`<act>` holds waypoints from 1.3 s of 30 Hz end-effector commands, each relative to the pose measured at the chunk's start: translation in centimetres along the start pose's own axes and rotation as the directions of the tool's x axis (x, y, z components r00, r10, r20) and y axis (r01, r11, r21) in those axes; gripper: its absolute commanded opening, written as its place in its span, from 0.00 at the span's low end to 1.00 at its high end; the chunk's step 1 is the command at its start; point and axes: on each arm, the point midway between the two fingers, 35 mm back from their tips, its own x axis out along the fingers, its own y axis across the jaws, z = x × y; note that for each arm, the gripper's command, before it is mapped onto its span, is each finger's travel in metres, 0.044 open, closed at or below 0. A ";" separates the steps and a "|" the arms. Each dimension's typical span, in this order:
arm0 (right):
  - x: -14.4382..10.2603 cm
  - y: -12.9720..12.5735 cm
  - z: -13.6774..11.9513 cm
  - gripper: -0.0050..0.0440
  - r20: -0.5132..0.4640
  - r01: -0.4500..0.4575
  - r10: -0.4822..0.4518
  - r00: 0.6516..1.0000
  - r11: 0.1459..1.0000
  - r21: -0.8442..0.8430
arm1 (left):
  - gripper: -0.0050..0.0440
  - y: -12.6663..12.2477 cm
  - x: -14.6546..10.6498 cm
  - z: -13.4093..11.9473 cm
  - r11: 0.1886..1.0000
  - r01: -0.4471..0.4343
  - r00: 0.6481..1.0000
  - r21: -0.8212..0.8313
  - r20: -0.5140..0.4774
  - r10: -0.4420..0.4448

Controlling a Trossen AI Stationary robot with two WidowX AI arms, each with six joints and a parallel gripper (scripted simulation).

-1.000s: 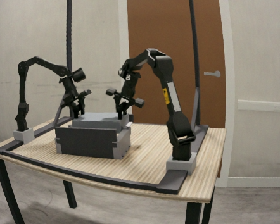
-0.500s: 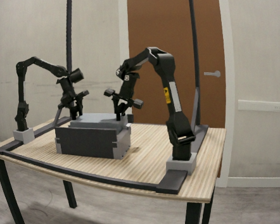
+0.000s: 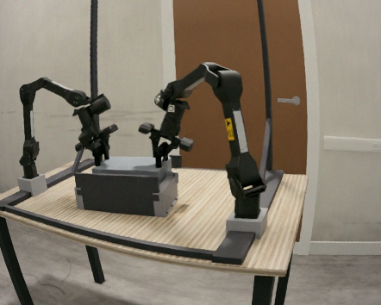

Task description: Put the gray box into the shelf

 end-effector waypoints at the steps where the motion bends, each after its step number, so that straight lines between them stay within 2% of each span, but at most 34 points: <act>1: -2.3 1.4 0.7 0.32 -0.016 -0.078 0.078 0.997 0.997 0.000 | 0.33 0.9 -2.7 -0.6 0.998 -0.058 0.997 -0.016 0.051 0.059; 27: -2.1 1.3 6.8 0.32 0.002 -0.056 0.056 0.998 0.998 -0.007 | 0.33 0.9 -2.4 -6.7 0.998 -0.059 0.997 -0.014 0.047 0.060; 39: -2.0 1.2 7.8 0.32 0.003 -0.056 0.056 0.998 0.998 -0.008 | 0.33 0.9 -2.3 -7.7 0.998 -0.059 0.997 -0.014 0.047 0.060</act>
